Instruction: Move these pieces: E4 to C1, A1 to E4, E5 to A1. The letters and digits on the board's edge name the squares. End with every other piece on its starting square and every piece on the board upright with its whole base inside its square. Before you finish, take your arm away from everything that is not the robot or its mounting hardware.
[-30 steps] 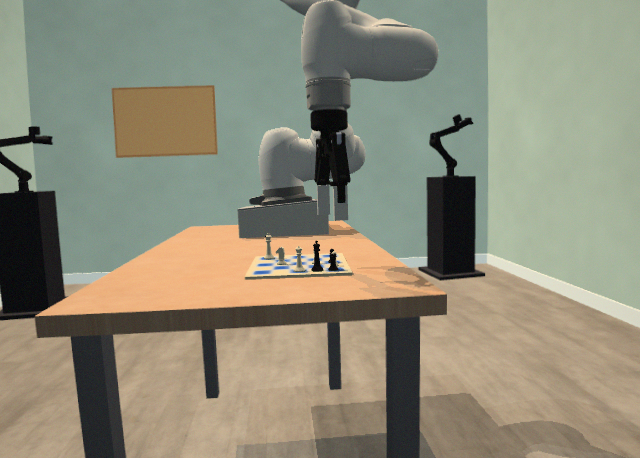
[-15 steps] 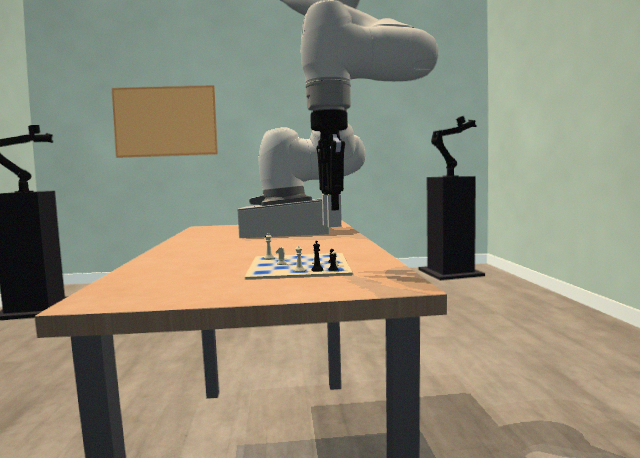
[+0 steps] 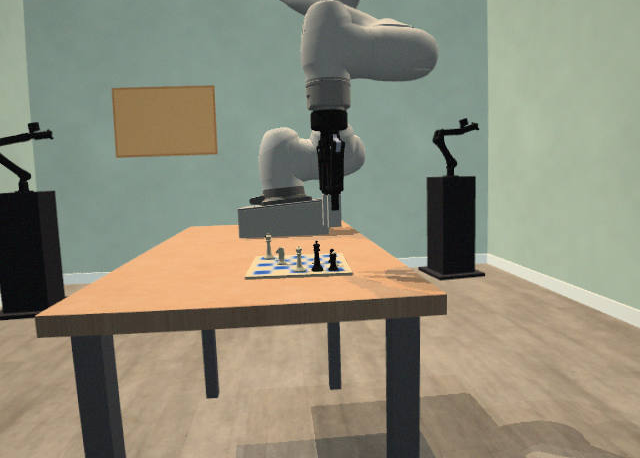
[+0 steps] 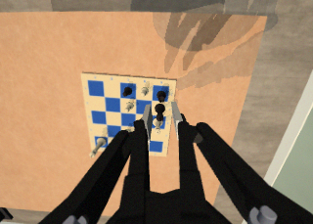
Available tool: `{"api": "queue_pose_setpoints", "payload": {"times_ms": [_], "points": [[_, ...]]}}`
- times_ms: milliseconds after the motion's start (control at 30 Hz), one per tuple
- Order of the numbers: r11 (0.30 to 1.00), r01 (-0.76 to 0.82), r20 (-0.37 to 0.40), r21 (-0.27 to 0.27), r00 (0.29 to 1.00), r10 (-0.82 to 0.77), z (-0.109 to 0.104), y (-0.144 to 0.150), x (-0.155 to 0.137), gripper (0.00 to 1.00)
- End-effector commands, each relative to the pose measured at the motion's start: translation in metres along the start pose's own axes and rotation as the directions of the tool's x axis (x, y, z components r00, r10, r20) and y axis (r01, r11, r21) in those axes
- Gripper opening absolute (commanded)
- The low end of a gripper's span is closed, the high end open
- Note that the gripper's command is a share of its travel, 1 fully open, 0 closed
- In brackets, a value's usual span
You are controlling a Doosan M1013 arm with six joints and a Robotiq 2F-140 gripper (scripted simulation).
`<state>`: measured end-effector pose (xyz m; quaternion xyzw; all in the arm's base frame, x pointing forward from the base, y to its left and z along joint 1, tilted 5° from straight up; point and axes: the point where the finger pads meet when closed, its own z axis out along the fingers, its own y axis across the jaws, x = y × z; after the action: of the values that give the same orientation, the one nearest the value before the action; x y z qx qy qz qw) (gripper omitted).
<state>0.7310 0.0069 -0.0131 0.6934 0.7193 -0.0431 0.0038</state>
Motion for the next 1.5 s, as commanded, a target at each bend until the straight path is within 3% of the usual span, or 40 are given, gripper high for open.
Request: {"api": "queue_pose_setpoints", "payload": {"times_ms": [0,700,1467], "points": [[1.000,0.000,0.000,0.000,1.000,0.000,0.000,0.000,0.000,0.22],[1.000,0.000,0.000,0.000,1.000,0.000,0.008,0.000,0.000,0.22],[1.000,0.000,0.000,0.000,1.000,0.000,0.039,0.000,0.000,0.22]]}}
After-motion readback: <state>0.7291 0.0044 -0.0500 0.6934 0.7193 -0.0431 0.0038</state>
